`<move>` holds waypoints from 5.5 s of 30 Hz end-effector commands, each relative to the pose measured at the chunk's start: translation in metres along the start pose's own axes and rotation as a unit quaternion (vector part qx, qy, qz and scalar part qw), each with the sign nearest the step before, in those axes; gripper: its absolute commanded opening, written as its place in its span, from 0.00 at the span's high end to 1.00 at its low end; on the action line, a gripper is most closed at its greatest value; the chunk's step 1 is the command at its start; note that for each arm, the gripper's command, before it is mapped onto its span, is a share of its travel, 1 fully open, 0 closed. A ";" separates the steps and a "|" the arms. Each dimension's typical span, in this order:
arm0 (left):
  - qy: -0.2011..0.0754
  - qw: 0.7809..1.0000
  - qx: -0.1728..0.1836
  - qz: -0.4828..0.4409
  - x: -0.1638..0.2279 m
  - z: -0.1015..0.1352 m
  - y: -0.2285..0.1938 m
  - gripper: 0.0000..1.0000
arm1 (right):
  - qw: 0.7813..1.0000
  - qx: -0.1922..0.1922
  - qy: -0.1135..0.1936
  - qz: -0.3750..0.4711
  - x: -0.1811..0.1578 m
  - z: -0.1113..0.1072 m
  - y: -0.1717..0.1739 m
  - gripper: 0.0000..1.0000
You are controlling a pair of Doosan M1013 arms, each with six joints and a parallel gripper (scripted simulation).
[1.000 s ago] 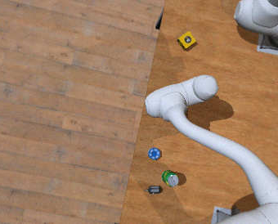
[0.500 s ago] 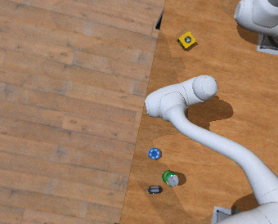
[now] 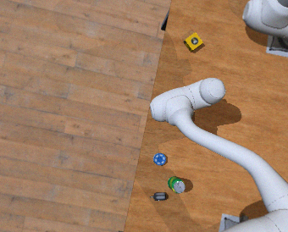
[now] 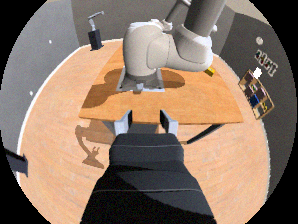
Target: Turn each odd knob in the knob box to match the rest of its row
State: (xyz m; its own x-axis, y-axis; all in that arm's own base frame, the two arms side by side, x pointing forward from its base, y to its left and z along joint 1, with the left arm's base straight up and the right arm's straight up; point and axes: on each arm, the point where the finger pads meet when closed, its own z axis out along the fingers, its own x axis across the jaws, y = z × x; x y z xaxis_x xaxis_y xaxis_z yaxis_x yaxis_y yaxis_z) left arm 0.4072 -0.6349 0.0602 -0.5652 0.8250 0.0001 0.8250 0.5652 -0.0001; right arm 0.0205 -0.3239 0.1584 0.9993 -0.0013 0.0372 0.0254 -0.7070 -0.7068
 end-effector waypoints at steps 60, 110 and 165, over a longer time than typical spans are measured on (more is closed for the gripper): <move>-0.001 0.999 0.000 0.032 0.000 0.012 0.000 0.70 | 1.000 0.000 0.000 0.000 0.000 0.000 0.000 0.00; -0.001 0.878 0.000 0.478 0.000 0.012 0.000 0.70 | 1.000 0.000 0.000 0.000 0.000 0.000 0.000 0.00; 0.000 0.676 -0.001 0.737 0.000 0.012 0.000 0.70 | 1.000 0.000 0.000 0.000 0.000 0.000 0.000 0.00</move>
State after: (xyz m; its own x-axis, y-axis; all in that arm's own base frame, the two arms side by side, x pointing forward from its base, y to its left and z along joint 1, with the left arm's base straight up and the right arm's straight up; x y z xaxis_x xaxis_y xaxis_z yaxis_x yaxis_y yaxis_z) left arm 0.4072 -0.6349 0.0473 0.8703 0.4926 -0.0001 0.4926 -0.8703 -0.0002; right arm 0.0205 -0.3239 0.1584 0.9993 -0.0013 0.0372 0.0254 -0.7070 -0.7068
